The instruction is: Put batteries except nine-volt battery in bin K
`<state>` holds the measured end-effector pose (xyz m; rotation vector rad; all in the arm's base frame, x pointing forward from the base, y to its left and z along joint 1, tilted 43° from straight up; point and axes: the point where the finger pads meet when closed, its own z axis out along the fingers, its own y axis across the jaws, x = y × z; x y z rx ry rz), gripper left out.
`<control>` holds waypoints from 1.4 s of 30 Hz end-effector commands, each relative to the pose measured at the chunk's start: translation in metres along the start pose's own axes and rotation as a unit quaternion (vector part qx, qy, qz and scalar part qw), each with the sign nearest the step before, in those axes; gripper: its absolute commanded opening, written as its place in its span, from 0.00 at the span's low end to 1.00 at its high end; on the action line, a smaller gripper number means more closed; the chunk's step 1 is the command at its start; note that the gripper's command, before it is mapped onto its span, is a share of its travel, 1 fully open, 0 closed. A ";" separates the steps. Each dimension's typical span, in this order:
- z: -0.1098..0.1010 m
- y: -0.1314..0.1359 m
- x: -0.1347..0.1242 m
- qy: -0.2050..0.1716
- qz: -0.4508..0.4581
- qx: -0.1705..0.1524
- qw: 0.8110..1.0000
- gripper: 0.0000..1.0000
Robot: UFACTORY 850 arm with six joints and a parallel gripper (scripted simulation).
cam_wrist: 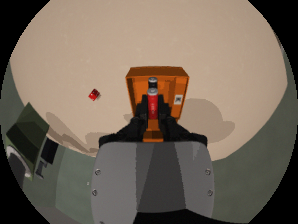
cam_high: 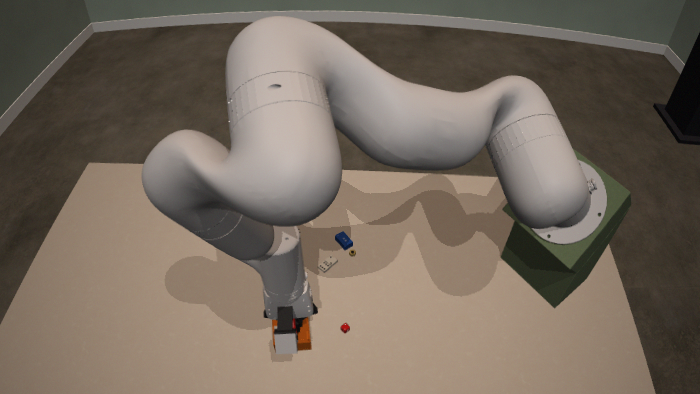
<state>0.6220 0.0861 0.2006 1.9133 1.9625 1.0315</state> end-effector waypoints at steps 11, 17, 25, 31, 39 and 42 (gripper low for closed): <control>0.009 0.000 -0.001 0.000 0.000 -0.001 1.000 0.00; 0.009 0.000 -0.001 0.000 0.000 -0.001 1.000 0.28; 0.009 0.000 -0.001 0.000 0.000 -0.001 1.000 0.28; 0.009 0.000 -0.001 0.000 0.000 -0.001 1.000 0.28; -0.016 0.000 -0.001 0.000 0.000 -0.001 1.000 0.28; -0.020 0.000 -0.001 0.000 0.000 -0.001 1.000 0.28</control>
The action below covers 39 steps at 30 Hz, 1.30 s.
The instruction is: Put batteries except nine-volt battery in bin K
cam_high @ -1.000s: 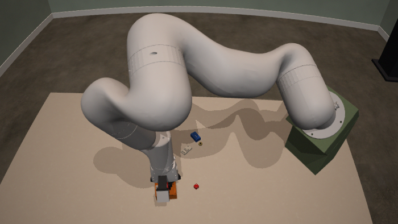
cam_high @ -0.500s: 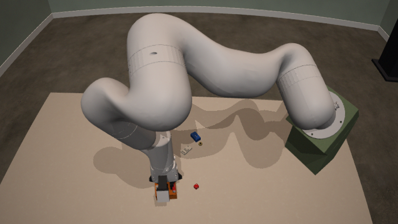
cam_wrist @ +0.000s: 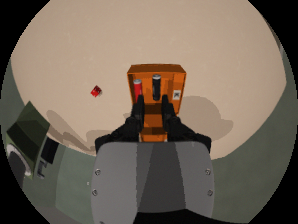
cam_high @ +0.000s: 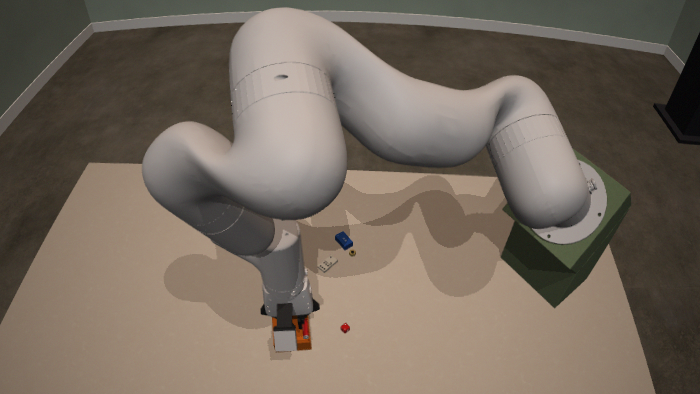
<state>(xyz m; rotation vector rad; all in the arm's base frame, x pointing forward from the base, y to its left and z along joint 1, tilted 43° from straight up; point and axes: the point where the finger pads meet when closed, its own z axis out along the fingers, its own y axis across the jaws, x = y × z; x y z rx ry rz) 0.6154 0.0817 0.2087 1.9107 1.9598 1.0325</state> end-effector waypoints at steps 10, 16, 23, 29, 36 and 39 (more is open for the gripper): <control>-0.021 0.000 0.000 0.000 0.000 0.001 1.000 1.00; -0.037 0.000 0.000 0.000 0.000 0.001 1.000 1.00; -0.065 0.000 0.000 0.000 0.000 0.001 1.000 1.00; -0.089 0.000 0.000 0.000 0.000 0.001 1.000 1.00; -0.109 0.000 0.000 0.000 0.000 0.001 1.000 1.00; -0.121 0.000 0.000 0.000 0.000 0.001 1.000 1.00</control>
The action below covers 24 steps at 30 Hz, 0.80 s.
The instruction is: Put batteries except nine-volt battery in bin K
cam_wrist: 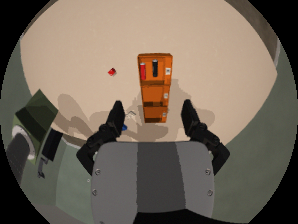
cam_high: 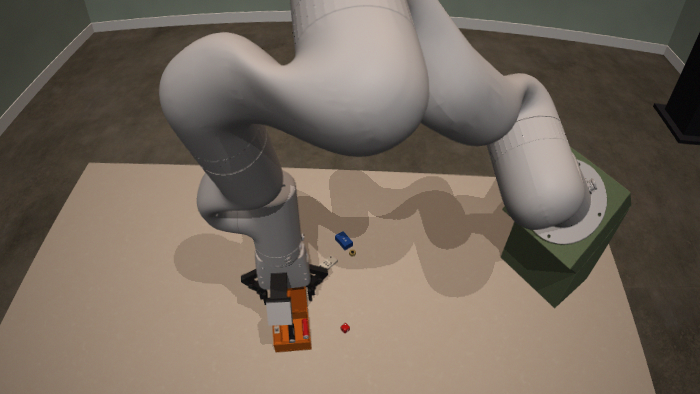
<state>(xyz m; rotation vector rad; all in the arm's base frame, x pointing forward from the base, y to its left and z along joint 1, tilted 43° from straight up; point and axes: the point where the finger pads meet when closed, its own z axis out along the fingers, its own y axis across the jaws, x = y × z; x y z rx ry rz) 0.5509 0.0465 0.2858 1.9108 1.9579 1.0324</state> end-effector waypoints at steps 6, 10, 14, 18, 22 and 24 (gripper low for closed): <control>-0.038 0.001 0.000 0.001 0.000 0.001 1.000 1.00; -0.040 0.001 0.000 0.001 0.000 0.001 1.000 1.00; -0.040 0.001 0.000 0.001 0.000 0.001 1.000 1.00; -0.040 0.001 0.000 0.001 0.000 0.001 1.000 1.00; -0.040 0.001 0.000 0.001 0.000 0.001 1.000 1.00; -0.040 0.001 0.000 0.001 0.000 0.001 1.000 1.00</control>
